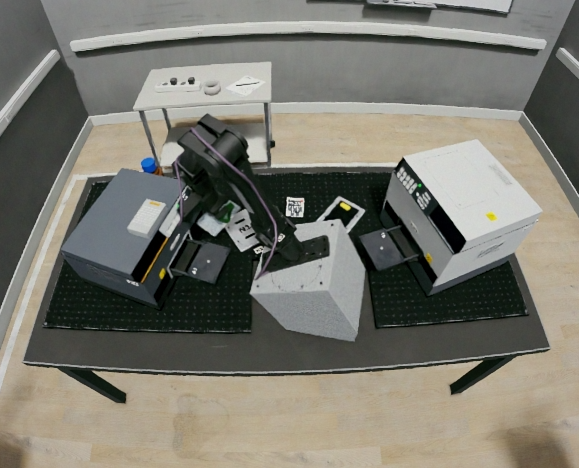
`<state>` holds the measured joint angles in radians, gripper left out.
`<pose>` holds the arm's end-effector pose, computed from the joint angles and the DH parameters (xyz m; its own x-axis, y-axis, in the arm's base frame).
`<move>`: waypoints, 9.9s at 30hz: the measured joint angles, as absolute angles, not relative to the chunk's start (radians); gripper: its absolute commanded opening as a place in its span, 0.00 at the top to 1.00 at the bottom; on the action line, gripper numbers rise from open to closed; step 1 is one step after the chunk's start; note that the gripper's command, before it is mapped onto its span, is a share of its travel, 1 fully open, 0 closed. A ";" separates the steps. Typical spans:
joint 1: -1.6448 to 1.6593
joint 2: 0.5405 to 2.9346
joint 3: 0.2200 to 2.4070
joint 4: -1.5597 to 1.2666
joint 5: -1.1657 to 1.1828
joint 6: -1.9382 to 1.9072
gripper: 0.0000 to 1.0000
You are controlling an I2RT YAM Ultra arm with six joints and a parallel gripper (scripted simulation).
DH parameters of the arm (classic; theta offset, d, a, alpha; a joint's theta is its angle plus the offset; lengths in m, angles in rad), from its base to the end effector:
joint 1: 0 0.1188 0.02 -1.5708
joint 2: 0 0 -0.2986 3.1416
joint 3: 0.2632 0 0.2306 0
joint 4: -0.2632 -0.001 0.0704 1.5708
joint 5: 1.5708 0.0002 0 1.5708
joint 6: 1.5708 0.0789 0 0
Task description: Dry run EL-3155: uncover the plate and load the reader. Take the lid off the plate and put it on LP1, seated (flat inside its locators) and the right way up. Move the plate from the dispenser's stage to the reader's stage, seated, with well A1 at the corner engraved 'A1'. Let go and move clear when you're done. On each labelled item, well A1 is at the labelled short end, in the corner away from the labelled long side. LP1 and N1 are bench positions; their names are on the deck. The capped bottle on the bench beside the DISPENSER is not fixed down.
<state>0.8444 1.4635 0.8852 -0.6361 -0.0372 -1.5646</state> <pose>0.1692 0.1963 0.2043 0.7518 -0.6584 -0.0370 -0.6271 -0.6965 -0.3487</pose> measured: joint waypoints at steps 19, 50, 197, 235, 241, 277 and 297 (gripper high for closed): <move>0.699 1.526 0.909 -0.644 -0.053 -1.572 0.14; 0.468 1.637 0.957 -0.656 -0.084 -1.559 0.14; -0.595 2.135 1.129 -0.723 -0.202 -1.551 0.14; -0.895 2.259 1.176 -0.751 -0.208 -1.586 0.14; -0.945 2.277 1.184 -0.755 -0.209 -1.589 0.14; -1.232 2.398 1.232 -0.783 -0.219 -1.604 0.14; -1.279 2.416 1.240 -0.787 -0.210 -1.643 0.14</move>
